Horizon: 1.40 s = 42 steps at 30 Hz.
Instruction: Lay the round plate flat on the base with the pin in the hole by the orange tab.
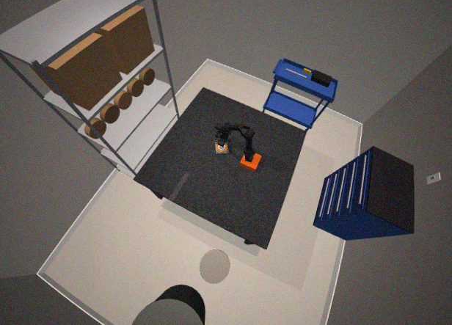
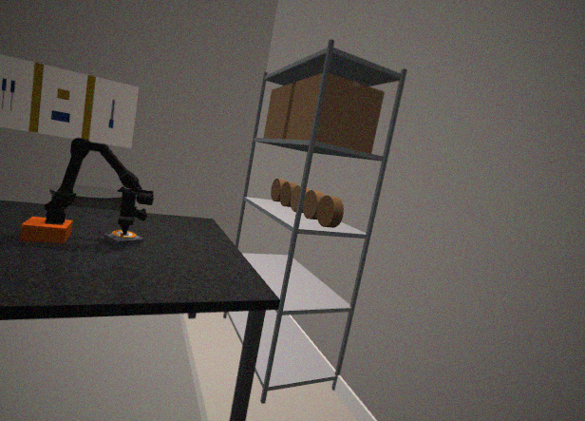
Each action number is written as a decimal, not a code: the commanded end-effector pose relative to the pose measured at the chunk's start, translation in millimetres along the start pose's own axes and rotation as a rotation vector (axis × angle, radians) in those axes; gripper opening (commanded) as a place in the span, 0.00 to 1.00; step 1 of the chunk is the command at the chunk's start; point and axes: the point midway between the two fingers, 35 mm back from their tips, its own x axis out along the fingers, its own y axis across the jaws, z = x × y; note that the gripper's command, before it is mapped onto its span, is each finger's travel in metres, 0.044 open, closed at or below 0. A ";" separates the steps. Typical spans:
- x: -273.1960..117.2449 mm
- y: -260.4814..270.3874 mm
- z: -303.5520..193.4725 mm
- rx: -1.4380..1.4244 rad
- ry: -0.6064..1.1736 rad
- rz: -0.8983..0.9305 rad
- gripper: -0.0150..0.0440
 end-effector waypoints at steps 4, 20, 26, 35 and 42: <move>1.8 1.2 -10.5 -0.004 0.012 0.003 0.25; 0.9 5.8 -26.2 -0.004 0.013 0.003 0.25; 0.4 8.6 -30.9 -0.004 0.014 0.004 0.25; -0.6 11.4 -35.2 -0.004 0.014 0.004 0.25; -0.4 13.9 -38.6 -0.004 0.014 0.004 0.25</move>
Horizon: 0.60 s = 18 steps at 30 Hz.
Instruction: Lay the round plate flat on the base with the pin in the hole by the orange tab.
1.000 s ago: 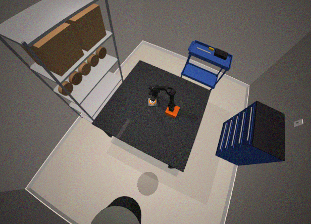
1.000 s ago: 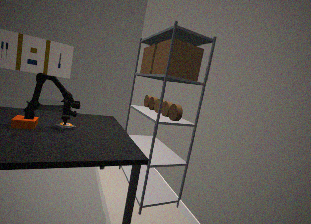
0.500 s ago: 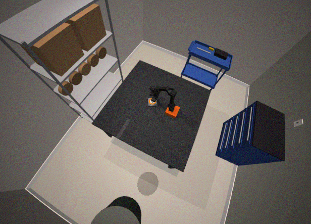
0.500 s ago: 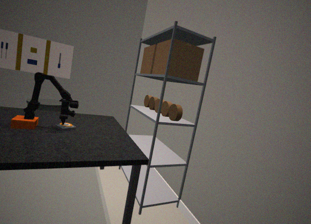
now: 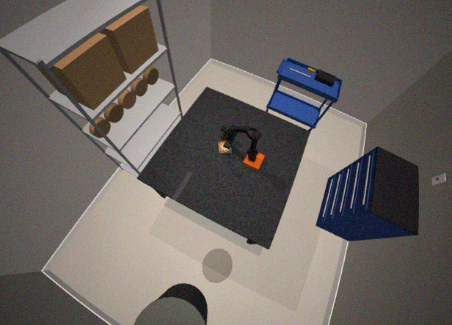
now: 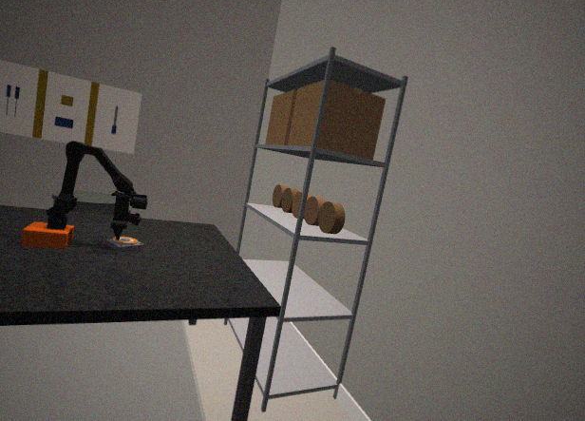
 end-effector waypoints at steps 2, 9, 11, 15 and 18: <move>1.4 3.5 -4.7 0.002 0.005 0.005 0.25; -7.7 3.9 -4.2 0.002 0.005 0.005 0.25; -18.1 3.6 -3.9 0.002 0.005 0.004 0.25; -38.6 3.8 -6.8 0.002 0.005 0.004 0.25; -33.2 3.3 -6.0 0.004 0.007 0.002 0.25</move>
